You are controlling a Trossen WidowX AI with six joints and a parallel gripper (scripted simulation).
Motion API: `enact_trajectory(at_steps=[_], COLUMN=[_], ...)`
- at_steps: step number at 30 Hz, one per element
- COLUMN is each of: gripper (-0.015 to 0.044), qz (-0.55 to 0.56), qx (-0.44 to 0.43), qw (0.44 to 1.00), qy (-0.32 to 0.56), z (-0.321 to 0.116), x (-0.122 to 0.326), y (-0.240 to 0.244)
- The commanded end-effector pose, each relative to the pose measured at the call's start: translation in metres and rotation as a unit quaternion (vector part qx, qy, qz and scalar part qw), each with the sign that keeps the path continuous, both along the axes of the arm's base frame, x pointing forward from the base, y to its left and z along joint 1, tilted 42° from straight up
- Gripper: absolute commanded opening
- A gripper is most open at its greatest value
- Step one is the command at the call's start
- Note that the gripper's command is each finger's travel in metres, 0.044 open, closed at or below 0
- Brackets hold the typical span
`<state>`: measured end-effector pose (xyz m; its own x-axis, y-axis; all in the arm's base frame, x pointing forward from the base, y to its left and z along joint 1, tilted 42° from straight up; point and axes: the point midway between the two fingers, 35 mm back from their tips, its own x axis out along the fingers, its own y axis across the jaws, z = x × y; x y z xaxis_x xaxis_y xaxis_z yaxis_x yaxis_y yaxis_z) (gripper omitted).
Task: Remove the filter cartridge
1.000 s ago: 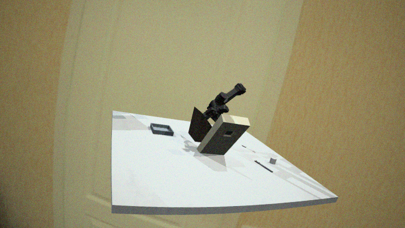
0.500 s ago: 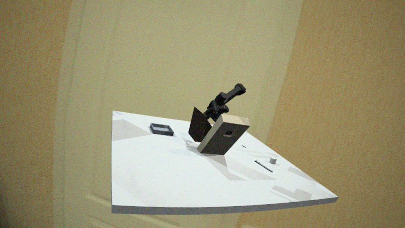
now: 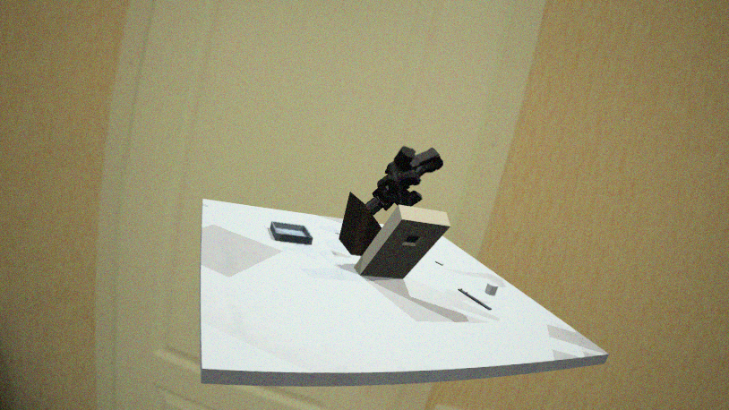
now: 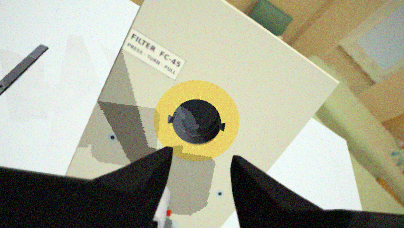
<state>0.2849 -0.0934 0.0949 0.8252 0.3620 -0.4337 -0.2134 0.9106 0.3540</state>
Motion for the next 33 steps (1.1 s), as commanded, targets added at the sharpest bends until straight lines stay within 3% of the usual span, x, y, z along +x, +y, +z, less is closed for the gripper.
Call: enact_trajectory(at_steps=[1, 6, 9, 16, 33], gripper=[0.0257, 0.0388, 0.0309, 0.0305, 0.0305], qz=[-0.003, -0.004, 0.000, 0.021, 0.022], qx=[-0.011, -0.011, 0.023, 0.142, 0.143], qw=[1.000, 1.000, 0.999, 0.960, 0.958], qy=[-0.012, -0.014, 0.030, 0.241, 0.247], z=[0.030, 0.052, 0.033, -0.040, -0.055], x=[0.002, -0.001, -0.003, -0.036, -0.026], y=[-0.027, -0.044, -0.029, 0.042, 0.054])
